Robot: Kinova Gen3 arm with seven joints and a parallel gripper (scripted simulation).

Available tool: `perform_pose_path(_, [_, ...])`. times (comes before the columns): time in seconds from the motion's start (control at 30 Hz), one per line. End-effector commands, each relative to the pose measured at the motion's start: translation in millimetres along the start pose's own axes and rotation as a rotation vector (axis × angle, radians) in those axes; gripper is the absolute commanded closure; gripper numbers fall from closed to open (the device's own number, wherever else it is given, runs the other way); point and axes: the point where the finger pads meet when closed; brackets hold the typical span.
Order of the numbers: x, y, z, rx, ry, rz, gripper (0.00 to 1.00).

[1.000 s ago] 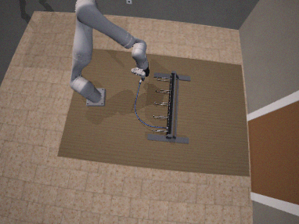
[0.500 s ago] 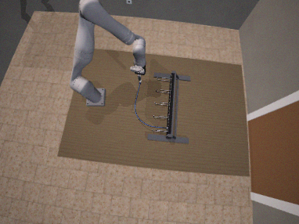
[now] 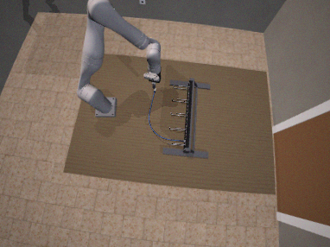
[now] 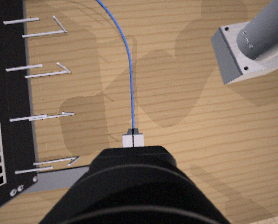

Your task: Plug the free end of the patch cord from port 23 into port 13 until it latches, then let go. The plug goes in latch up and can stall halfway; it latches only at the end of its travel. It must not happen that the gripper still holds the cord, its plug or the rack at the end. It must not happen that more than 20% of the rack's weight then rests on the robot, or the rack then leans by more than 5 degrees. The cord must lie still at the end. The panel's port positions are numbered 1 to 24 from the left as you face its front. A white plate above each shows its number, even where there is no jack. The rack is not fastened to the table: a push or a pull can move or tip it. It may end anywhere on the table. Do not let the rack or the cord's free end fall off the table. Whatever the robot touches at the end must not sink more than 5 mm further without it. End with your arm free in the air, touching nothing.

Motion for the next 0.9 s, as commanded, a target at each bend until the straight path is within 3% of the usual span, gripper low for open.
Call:
perform_pose_path(0.0, [-0.5, -0.3, -0.3, 0.000, 0.001, -0.001, 1.00])
perform_pose_path(0.87, [-0.1, -8.4, 0.0, 0.000, 0.001, -0.002, 1.00])
Point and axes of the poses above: the point where the finger pads meet when closed, its own x axis out along the fingers, its own z axis across the jaws, y = z × x
